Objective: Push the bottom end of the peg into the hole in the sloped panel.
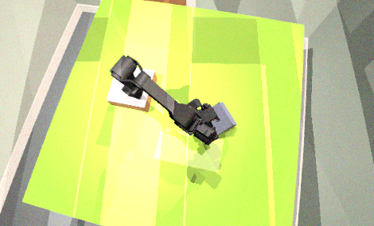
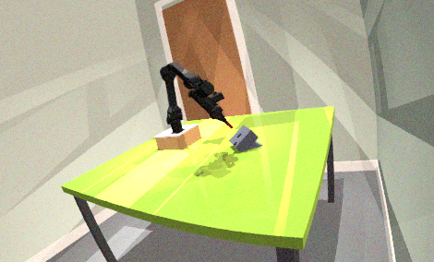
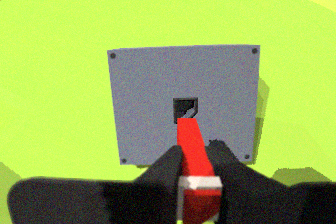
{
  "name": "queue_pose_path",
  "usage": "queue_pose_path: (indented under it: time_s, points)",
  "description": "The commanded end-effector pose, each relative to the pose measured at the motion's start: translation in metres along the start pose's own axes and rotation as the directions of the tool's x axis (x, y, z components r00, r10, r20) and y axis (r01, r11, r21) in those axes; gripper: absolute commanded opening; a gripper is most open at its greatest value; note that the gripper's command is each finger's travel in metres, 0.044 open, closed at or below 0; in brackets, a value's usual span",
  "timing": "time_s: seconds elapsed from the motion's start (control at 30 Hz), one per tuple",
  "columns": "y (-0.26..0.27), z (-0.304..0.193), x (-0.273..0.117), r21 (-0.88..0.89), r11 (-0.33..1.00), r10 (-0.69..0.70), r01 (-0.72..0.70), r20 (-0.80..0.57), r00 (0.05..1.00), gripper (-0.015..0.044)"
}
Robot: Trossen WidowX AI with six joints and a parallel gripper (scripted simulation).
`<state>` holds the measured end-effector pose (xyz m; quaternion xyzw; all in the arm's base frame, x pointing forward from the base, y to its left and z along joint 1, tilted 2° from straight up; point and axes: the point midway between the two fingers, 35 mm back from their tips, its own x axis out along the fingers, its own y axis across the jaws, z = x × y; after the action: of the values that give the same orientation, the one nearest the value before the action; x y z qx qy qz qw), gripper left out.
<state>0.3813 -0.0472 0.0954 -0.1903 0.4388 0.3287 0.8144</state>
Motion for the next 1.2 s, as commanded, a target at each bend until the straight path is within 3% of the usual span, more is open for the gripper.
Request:
queue_pose_path:
  time_s: [0.0, 1.17]
  points:
    - [-0.001, -0.003, 0.011, -0.023, 1.0, 0.005, -0.005, 0.005, 1.0, 0.0]
    - [-0.003, -0.005, 0.047, -0.06, 0.998, -0.003, 0.003, 0.016, 1.0, 0.0]
